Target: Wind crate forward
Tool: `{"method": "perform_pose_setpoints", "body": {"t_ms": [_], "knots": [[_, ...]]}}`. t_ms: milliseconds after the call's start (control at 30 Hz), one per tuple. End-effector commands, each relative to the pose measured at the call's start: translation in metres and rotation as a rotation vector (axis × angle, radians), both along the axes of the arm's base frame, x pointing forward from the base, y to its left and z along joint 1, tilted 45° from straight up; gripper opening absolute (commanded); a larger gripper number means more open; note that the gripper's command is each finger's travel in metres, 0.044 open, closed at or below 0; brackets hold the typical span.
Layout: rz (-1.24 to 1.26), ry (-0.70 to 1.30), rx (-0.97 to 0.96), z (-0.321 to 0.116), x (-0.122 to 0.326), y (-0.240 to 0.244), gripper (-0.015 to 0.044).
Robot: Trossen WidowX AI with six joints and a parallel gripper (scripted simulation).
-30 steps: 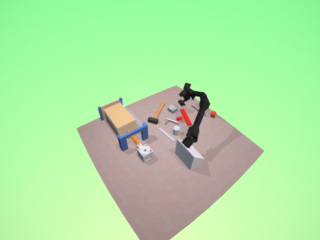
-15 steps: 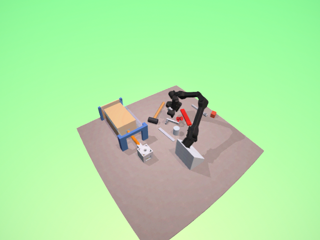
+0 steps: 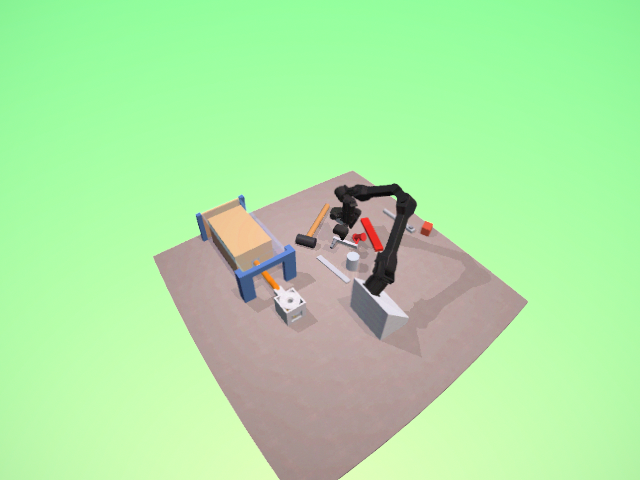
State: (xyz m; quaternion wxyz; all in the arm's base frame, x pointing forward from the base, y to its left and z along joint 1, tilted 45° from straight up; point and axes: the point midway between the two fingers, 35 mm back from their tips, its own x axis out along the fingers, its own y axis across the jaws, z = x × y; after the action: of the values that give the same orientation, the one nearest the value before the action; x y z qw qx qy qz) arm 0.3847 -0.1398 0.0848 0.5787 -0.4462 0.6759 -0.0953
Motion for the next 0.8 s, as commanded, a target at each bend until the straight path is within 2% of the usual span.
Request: {"method": "perform_pose_setpoints", "body": {"t_ms": [0, 767], "knots": [[-0.005, 0.025, 0.006, -0.023, -0.007, -0.014, 0.044], [-0.005, 0.025, 0.004, -0.044, -0.008, -0.031, 0.044]]}}
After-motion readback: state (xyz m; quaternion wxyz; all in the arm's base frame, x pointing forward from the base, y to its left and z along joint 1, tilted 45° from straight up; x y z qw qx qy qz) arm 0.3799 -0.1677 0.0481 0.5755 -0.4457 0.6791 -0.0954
